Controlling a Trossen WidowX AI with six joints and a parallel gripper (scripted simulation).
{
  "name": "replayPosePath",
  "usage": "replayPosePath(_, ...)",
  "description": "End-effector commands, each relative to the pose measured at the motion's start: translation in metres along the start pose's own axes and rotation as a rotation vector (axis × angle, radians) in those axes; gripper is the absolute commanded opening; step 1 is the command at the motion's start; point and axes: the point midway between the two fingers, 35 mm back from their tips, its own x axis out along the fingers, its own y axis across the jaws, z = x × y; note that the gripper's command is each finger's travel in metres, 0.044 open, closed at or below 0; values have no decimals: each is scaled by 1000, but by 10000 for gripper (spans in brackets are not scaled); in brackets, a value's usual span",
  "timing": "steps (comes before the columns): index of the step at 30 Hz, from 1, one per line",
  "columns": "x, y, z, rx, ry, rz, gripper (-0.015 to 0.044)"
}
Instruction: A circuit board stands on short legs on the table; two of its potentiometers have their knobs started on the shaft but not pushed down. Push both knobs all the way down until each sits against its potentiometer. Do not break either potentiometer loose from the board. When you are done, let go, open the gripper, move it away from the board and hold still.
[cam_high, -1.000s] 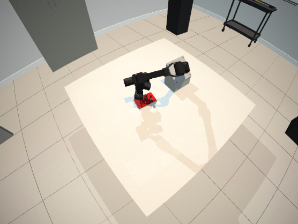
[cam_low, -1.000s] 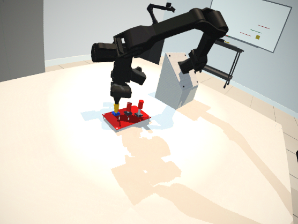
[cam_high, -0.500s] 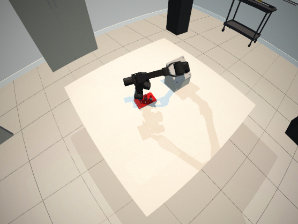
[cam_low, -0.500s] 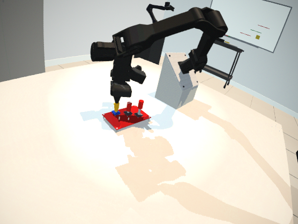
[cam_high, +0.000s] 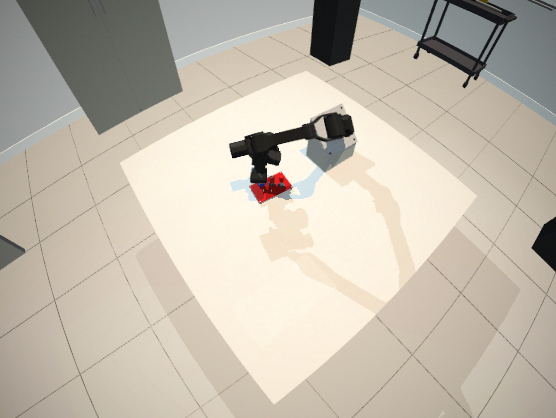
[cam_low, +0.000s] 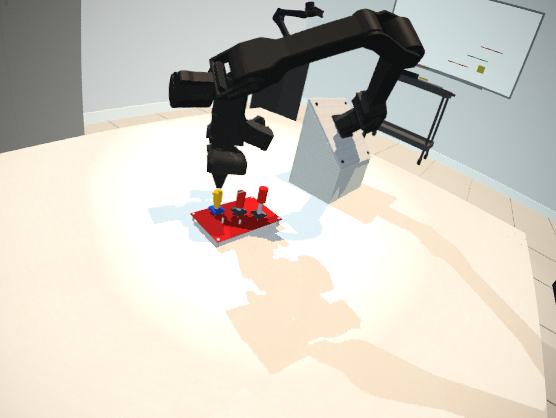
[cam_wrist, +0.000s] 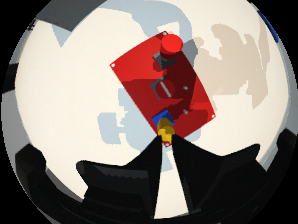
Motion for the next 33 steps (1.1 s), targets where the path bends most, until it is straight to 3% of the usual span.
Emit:
replayPosePath(1,1,0,1,0,-3,1,131)
replayPosePath(6,-1,3,6,5,-2,2,263)
replayPosePath(13,-21,37,73,21,2,9,440)
replayPosePath(21,-24,74,153,-2,-3,7,440)
replayPosePath(33,-24,74,155,-3,-3,7,440)
